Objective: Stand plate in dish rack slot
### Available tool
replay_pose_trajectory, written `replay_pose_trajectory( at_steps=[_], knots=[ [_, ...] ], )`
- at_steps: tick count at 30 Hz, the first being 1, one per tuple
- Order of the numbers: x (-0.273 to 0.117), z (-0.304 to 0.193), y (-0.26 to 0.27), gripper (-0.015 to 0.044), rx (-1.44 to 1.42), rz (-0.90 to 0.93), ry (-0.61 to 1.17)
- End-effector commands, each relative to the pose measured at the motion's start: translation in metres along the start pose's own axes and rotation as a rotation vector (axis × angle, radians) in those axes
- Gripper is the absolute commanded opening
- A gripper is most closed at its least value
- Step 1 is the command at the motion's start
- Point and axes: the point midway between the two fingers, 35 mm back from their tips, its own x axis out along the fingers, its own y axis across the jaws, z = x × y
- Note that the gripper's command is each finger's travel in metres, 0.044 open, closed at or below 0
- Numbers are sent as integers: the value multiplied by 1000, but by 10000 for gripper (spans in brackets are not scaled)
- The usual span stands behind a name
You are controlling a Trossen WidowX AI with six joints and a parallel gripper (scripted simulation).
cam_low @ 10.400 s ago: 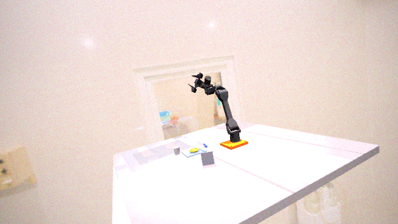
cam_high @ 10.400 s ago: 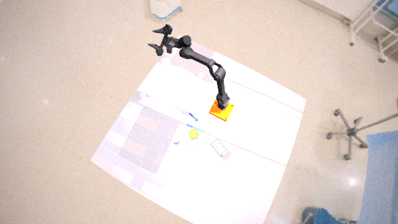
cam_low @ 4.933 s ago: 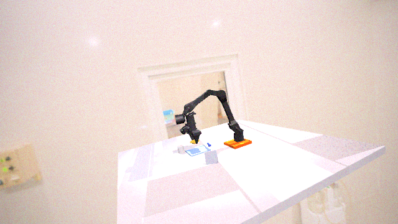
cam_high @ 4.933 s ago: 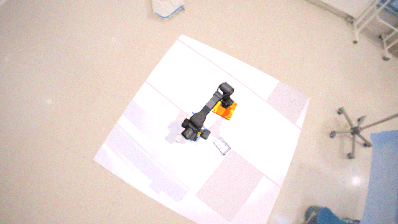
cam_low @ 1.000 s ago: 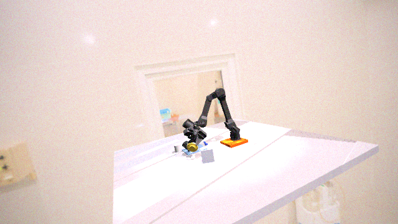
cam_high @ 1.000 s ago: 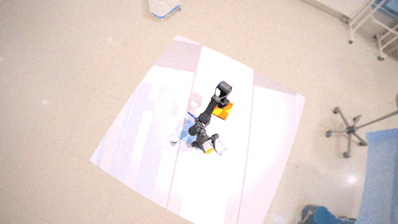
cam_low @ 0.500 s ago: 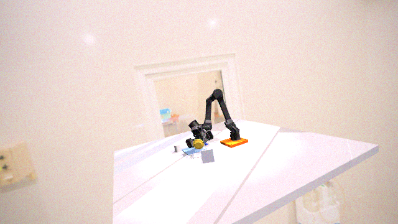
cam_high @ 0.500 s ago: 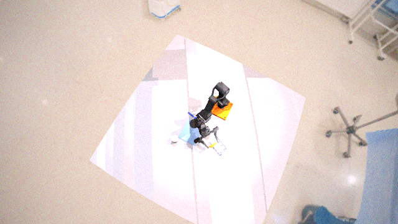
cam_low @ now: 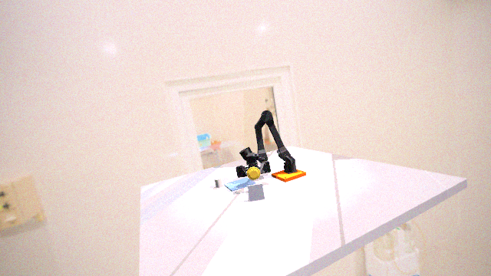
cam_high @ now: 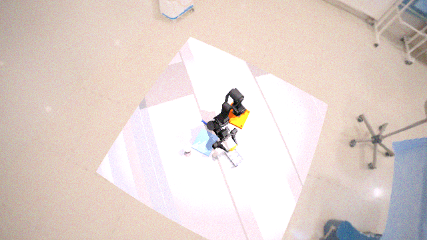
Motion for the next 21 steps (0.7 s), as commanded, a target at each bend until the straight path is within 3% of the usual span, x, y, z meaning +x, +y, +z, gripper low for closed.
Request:
replay_pose_trajectory(
  at_steps=[1, 21],
  knots=[
    [-1, -1, 4, 0, -16, 10, -7],
    [7, -22, 0, 0, -15, 8, -1]
  ],
)
